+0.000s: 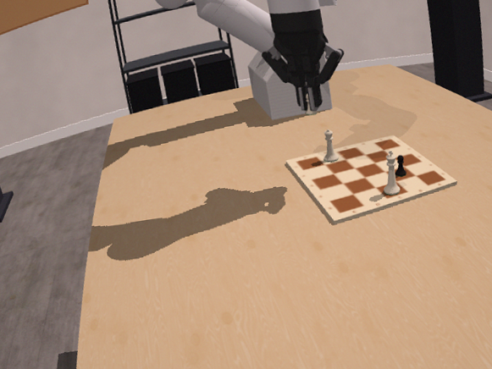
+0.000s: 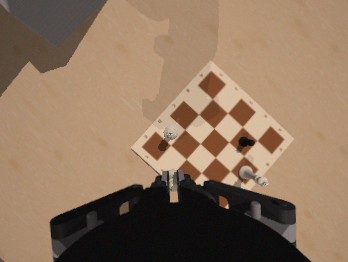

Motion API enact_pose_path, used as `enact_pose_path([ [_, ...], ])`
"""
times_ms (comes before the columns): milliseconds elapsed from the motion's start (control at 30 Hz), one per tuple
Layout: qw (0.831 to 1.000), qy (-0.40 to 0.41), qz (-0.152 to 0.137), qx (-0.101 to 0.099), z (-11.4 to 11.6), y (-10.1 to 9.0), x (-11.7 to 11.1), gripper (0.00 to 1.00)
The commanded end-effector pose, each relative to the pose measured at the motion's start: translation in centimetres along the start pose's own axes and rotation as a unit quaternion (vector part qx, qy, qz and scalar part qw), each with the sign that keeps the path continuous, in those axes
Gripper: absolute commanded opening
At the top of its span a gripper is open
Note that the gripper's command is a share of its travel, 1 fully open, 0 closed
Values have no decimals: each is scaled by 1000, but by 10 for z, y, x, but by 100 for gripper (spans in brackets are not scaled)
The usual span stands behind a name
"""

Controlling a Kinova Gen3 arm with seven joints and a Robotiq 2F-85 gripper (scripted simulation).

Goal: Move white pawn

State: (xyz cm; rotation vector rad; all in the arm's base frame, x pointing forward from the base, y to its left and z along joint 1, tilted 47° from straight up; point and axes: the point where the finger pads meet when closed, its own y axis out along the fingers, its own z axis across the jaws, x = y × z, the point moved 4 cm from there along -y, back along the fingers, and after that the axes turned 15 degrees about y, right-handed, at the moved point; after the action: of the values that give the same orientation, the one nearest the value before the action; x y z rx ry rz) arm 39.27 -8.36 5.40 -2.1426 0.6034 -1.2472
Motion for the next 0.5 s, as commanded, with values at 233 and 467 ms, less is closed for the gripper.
enact_pose_path([
  [233, 1000, 0, 0, 0, 0, 25, 0, 0],
  [467, 1000, 0, 0, 0, 0, 49, 0, 0],
])
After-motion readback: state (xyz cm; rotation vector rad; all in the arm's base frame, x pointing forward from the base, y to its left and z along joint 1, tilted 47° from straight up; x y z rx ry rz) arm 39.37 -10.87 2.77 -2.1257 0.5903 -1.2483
